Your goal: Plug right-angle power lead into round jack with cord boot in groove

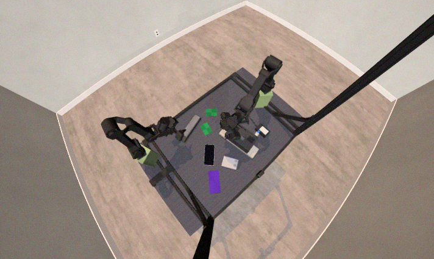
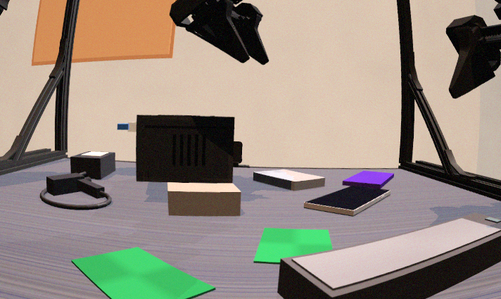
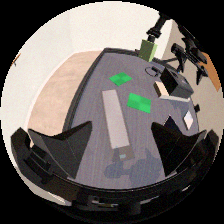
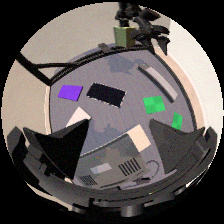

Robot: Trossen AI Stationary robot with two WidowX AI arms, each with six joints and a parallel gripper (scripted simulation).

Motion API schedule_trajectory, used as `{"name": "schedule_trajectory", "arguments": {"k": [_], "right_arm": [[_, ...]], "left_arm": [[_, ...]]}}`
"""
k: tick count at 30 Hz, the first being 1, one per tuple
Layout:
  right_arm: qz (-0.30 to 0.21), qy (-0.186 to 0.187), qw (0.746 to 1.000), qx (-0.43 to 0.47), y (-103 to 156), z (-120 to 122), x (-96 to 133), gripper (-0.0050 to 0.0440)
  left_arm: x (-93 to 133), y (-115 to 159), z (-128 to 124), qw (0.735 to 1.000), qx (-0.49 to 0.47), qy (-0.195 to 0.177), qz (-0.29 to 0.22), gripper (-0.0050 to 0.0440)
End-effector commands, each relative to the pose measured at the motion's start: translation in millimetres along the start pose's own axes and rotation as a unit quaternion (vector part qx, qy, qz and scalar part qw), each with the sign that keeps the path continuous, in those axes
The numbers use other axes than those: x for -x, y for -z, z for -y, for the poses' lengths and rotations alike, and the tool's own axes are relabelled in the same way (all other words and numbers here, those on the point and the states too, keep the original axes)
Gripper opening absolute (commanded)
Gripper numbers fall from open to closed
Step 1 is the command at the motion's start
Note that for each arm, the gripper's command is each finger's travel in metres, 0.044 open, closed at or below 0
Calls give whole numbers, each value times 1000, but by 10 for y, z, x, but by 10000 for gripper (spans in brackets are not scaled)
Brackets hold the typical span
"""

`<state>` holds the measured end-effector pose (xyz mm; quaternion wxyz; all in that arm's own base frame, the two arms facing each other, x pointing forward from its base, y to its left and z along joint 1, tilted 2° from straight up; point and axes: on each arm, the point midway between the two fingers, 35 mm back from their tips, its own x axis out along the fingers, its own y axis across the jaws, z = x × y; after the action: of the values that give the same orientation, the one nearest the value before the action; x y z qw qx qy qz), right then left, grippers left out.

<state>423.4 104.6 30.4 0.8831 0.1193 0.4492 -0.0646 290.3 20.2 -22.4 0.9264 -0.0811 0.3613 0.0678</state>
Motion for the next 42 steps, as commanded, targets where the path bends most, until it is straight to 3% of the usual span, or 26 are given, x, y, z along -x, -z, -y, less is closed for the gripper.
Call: {"name": "schedule_trajectory", "arguments": {"k": [1, 4, 6, 19, 21, 23, 26, 37, 42], "right_arm": [[-25, 8, 999, 48, 148, 345, -7, 400], [-45, 11, 995, 85, 275, 599, -10, 400], [-45, 11, 995, 85, 275, 599, -10, 400], [-122, -8, 967, 223, 946, 1467, 119, 400], [-136, -11, 955, 262, 1113, 1448, 104, 400], [-136, -11, 955, 262, 1113, 1448, 104, 400], [-150, -26, 943, 297, 1242, 1372, 75, 400], [-176, -114, 856, 473, 1816, 1225, 169, 400], [-178, -134, 837, 500, 1934, 1238, 206, 400]], "left_arm": [[-1, -43, -50, 1000, 18, -6, 5, 400], [-2, -65, -85, 999, 31, -10, 8, 400], [-2, -65, -85, 999, 31, -10, 8, 400], [2, -154, -234, 996, 85, -27, 20, 400], [-15, -126, -266, 996, 80, -33, 16, 400], [-15, -126, -266, 996, 80, -33, 16, 400], [-39, -47, 8, 999, 39, 9, -4, 400], [45, 195, 210, 999, -30, 33, -25, 400], [51, 197, 223, 998, -41, 35, -24, 400]]}}
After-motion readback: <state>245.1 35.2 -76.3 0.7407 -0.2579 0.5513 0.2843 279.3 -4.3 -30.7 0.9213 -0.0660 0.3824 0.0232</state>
